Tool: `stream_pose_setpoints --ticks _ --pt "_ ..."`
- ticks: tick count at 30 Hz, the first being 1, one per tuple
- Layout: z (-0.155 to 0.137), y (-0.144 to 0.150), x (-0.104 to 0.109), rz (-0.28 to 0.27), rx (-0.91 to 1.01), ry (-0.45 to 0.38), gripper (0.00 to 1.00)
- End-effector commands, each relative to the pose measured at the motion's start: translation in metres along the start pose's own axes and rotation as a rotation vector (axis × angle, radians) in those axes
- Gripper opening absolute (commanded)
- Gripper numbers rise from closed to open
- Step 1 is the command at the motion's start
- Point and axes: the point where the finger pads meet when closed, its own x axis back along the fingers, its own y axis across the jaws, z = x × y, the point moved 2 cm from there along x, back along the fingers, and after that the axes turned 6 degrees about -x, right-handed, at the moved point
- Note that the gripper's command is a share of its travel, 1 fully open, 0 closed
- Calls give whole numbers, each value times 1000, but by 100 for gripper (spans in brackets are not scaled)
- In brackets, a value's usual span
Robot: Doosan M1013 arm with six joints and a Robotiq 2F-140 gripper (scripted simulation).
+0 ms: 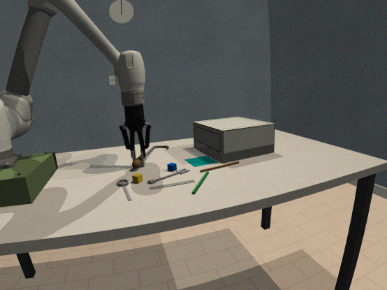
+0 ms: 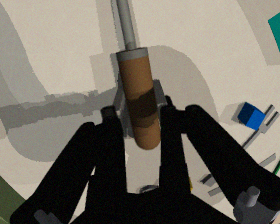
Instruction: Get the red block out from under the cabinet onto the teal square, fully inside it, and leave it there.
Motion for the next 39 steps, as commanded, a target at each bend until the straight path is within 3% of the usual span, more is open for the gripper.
stream_pose_setpoints --ticks 1,18,39 --pt "6 -4 0 -4 -128 -9 0" --pt "29 -21 0 -6 -585 -8 0" --pt "47 -35 0 -7 -973 -6 0"
